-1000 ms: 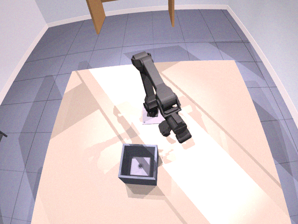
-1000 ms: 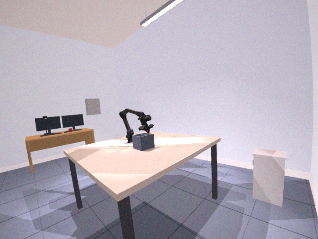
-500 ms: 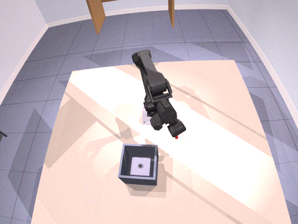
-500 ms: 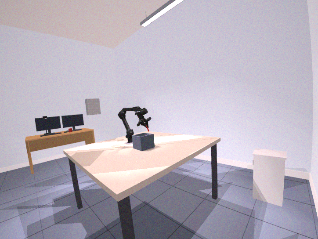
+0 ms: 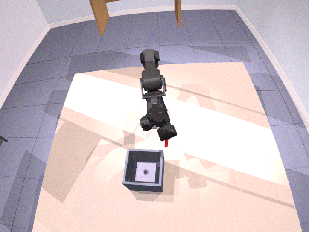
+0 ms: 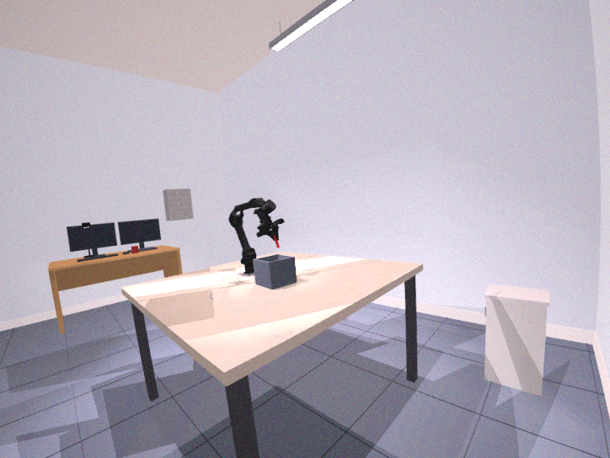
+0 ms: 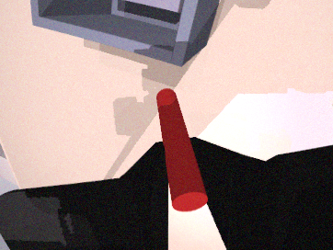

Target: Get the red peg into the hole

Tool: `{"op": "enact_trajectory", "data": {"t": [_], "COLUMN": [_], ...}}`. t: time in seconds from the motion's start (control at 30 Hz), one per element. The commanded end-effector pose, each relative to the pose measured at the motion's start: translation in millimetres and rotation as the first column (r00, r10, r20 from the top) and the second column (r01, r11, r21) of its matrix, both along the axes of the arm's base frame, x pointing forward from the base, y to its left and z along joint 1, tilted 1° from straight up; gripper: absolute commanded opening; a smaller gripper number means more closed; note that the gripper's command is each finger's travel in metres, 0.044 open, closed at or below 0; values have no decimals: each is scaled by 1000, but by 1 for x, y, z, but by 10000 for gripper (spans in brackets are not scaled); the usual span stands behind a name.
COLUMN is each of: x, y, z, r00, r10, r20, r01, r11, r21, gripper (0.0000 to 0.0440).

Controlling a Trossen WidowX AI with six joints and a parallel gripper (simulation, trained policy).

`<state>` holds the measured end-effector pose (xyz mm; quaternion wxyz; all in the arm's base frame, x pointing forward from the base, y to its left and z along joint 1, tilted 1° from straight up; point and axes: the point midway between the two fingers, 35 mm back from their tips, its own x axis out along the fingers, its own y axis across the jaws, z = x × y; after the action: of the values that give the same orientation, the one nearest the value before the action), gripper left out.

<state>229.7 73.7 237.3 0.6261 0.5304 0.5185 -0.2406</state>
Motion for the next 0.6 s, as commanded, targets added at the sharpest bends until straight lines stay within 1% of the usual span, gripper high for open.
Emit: {"op": "enact_trajectory", "data": {"t": [0.0,0.27,0.57], "x": [6,21,38], "y": [-12,-39,-63], "z": [-1,-7,-16], "r00": [1000,995,988], "r10": [-27,-85,-124], "r20": [-13,-54,-97], "r01": [26,82,117], "r11": [999,995,990], "r21": [-29,-64,-77], "gripper": [0,0,0]}}
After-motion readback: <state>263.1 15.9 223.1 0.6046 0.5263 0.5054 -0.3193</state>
